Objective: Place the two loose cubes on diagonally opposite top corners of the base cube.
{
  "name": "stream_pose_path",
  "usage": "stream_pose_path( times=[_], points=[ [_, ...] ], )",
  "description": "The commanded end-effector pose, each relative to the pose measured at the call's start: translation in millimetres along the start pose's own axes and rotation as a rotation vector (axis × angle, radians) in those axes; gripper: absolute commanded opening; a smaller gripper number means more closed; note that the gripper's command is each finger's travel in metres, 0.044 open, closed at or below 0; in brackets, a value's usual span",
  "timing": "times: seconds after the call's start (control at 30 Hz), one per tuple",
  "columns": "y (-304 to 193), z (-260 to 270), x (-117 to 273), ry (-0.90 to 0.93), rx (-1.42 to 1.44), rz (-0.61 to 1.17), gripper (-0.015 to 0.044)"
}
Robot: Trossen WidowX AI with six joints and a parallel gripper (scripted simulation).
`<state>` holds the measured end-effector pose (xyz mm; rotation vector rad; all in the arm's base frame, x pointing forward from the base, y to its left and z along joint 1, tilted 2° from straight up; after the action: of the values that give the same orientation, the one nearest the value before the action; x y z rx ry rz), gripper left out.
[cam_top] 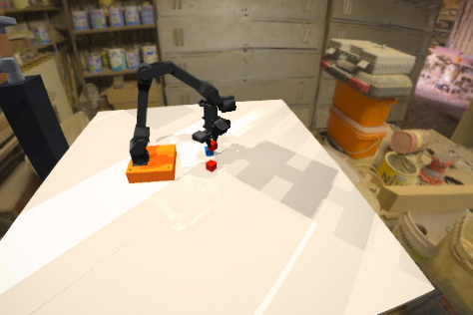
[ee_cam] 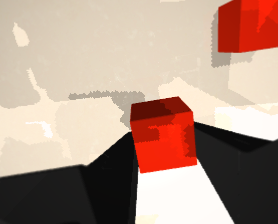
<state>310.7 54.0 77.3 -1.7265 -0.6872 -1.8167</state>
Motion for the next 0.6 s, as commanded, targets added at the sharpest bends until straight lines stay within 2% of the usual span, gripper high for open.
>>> stream_pose_path(
  times=[0.0, 0.33, 0.47, 0.57],
  points=[
    [0.1, 0.4, -0.8, 0.003, -0.002, -0.001, 0.0105],
    [0.1, 0.4, -0.8, 0.003, -0.002, -0.001, 0.0105],
    [0.1, 0.4, -0.8, 0.003, -0.002, -0.001, 0.0205],
    [0.1, 0.4, -0.8, 0.003, -0.002, -0.001, 0.0205]
  ],
)
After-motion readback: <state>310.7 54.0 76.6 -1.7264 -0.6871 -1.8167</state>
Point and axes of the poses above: the point midway between the two fingers, 35 mm back from their tips, its own x axis back along the fingers, its own z axis across the jaws, y = z × x, the point moved 3 cm from there along x, back along the fingers
